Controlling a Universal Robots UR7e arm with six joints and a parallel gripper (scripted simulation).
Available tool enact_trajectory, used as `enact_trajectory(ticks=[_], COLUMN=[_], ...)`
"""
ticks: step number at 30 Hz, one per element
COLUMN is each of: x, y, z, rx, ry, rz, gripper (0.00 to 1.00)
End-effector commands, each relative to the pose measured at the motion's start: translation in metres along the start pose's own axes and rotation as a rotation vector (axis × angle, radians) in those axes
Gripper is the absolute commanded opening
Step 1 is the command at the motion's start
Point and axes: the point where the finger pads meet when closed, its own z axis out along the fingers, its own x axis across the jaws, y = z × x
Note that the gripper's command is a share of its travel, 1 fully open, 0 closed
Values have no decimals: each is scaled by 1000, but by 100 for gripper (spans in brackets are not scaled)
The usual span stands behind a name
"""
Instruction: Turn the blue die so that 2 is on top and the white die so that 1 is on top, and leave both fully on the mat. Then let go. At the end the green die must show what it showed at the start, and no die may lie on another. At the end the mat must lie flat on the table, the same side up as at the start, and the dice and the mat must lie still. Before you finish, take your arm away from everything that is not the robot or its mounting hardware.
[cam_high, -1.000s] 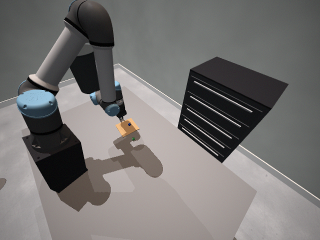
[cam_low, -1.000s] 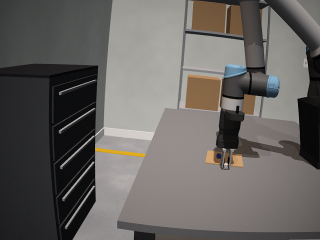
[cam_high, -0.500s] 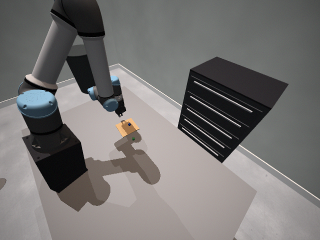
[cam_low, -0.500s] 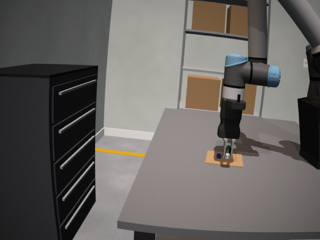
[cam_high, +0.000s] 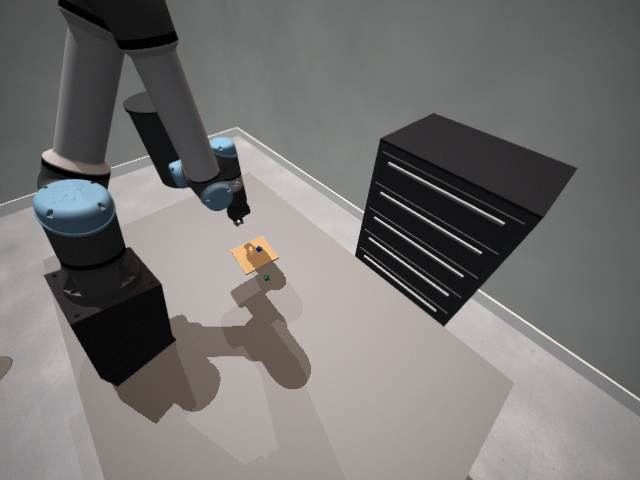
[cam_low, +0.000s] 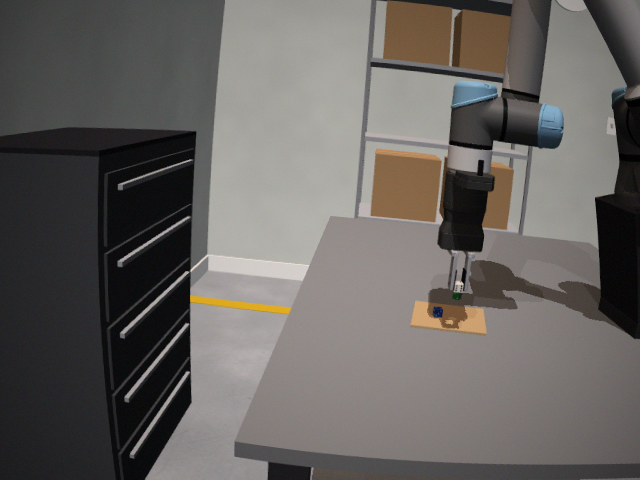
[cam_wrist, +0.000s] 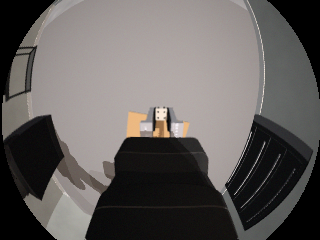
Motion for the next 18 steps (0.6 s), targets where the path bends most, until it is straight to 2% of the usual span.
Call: enact_trajectory(ticks=[1,18], x=[0,0], y=[0,0], z=[-11,-15], rx=[0,0], ry=[1,1], rz=[0,0], gripper=[34,34])
